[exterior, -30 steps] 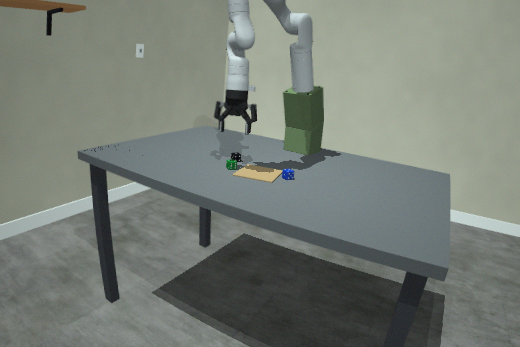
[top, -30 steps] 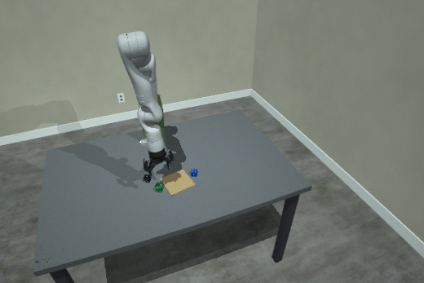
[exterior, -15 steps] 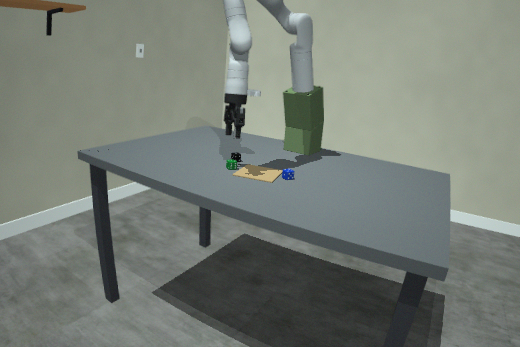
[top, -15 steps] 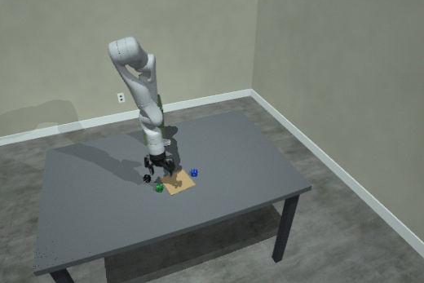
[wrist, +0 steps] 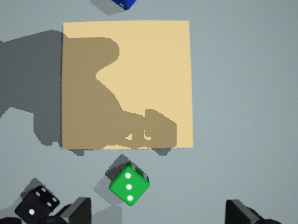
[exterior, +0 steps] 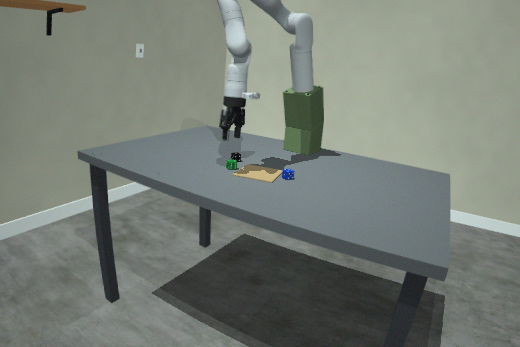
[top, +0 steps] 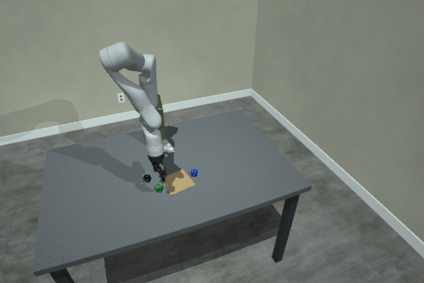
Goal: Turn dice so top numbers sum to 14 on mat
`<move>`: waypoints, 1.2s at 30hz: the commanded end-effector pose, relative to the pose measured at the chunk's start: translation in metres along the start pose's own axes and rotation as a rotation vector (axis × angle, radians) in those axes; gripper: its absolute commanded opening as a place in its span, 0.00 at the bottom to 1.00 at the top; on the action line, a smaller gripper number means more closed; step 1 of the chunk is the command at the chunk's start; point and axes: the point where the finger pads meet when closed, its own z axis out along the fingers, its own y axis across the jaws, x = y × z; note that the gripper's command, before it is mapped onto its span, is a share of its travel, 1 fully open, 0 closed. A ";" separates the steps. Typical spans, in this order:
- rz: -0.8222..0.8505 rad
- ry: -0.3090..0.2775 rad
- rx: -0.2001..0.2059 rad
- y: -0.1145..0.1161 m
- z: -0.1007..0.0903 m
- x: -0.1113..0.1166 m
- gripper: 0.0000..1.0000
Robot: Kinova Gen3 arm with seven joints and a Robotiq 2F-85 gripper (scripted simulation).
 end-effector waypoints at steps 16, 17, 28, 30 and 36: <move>0.564 -0.013 0.044 -0.017 0.006 -0.005 1.00; 0.584 -0.014 0.046 -0.018 0.006 -0.005 1.00; 0.681 -0.018 0.056 -0.021 0.006 -0.005 1.00; 0.686 -0.018 0.057 -0.021 0.006 -0.005 1.00; 0.688 -0.018 0.057 -0.021 0.006 -0.005 0.46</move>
